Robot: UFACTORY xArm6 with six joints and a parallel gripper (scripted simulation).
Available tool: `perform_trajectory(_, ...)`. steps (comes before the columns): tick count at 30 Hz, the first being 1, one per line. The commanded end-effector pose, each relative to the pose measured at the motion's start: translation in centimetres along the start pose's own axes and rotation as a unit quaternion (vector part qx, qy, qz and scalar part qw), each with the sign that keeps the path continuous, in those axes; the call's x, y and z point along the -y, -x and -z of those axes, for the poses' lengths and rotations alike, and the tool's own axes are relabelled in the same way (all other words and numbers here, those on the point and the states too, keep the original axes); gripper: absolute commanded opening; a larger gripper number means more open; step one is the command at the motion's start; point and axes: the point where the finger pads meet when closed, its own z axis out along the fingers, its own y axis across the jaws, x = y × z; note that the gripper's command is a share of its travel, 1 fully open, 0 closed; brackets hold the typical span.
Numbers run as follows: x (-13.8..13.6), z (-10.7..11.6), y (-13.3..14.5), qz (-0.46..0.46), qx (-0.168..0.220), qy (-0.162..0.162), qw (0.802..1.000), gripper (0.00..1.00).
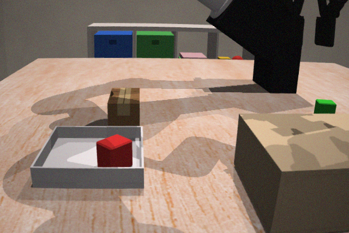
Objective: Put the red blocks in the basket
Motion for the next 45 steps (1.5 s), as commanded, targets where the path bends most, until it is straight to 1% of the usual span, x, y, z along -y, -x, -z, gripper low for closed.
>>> perform_trajectory(1,6.9,-0.3,-0.9,0.138,0.008,0.001,0.990,0.59)
perform_trajectory(5,10.9,-0.6,-1.1,0.220,0.011,0.001,0.975,0.59)
perform_trajectory(9,14.8,-0.8,-1.4,0.297,0.019,0.002,0.955,0.59)
perform_trajectory(11,16.7,-0.9,-1.6,0.301,0.019,0.002,0.954,0.59)
perform_trajectory(13,16.7,-0.9,-1.6,0.301,0.019,0.002,0.954,0.59)
perform_trajectory(14,19.5,-1.1,-2.0,0.301,0.019,0.002,0.954,0.59)
perform_trajectory(21,25.4,-1.5,-3.4,0.301,0.019,0.002,0.954,0.59)
perform_trajectory(43,25.4,-1.5,-3.4,0.301,0.019,0.002,0.954,0.59)
perform_trajectory(44,25.4,-1.5,-3.4,0.301,0.019,0.002,0.954,0.44)
perform_trajectory(45,25.4,-1.5,-3.4,0.301,0.019,0.002,0.954,0.44)
